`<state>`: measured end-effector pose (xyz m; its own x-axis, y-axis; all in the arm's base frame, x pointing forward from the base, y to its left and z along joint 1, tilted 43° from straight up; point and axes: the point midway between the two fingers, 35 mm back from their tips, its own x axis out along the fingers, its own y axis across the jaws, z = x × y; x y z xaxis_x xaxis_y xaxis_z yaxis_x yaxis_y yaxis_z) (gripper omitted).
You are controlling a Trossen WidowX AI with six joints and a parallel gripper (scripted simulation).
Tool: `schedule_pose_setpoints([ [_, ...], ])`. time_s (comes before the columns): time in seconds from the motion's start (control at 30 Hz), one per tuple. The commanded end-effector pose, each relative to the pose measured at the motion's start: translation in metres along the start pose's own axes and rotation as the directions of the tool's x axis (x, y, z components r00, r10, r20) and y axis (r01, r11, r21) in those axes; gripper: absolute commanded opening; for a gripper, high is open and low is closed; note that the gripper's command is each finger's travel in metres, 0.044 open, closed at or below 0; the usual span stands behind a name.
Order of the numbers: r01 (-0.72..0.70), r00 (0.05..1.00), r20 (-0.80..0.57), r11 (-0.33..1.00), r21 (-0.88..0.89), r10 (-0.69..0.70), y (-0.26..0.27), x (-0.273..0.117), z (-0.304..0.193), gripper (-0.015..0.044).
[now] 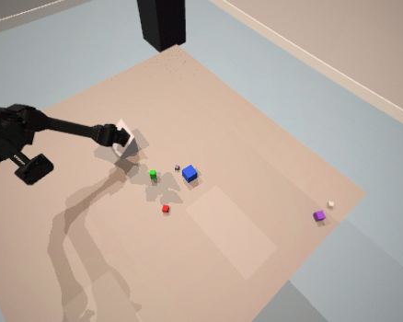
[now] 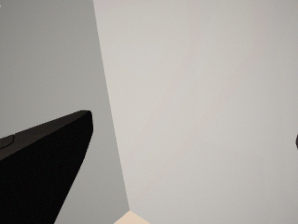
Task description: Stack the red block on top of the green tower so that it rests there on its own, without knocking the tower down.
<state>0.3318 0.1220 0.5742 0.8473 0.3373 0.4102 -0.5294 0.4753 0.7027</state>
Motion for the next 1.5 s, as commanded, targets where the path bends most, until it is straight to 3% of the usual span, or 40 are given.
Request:
schedule_pose_setpoints([
  [0.0,0.186,0.98,-0.052,0.976,-0.112,-0.192,-0.061,0.018,-0.026,0.044],
  [0.27,0.492,0.778,-0.162,0.749,-0.443,-0.607,-0.2,0.019,-0.088,0.044],
  [0.5,0.504,0.447,-0.203,0.433,-0.747,-0.871,-0.31,-0.023,-0.134,0.044],
  [0.67,0.342,0.166,-0.185,0.232,-0.91,-0.969,-0.372,-0.07,-0.158,0.044],
  [0.83,0.074,-0.116,-0.124,0.116,-0.99,-0.985,-0.419,-0.124,-0.174,0.044],
  [0.97,-0.174,-0.322,-0.048,0.109,-0.979,-0.945,-0.446,-0.169,-0.18,0.044],
  [1.13,-0.459,-0.533,0.078,0.21,-0.863,-0.843,-0.466,-0.223,-0.182,0.044],
  [1.2,-0.52,-0.577,0.115,0.254,-0.816,-0.809,-0.47,-0.236,-0.181,0.044],
  [1.47,-0.527,-0.582,0.12,0.261,-0.809,-0.804,-0.467,-0.242,-0.184,0.044],
])
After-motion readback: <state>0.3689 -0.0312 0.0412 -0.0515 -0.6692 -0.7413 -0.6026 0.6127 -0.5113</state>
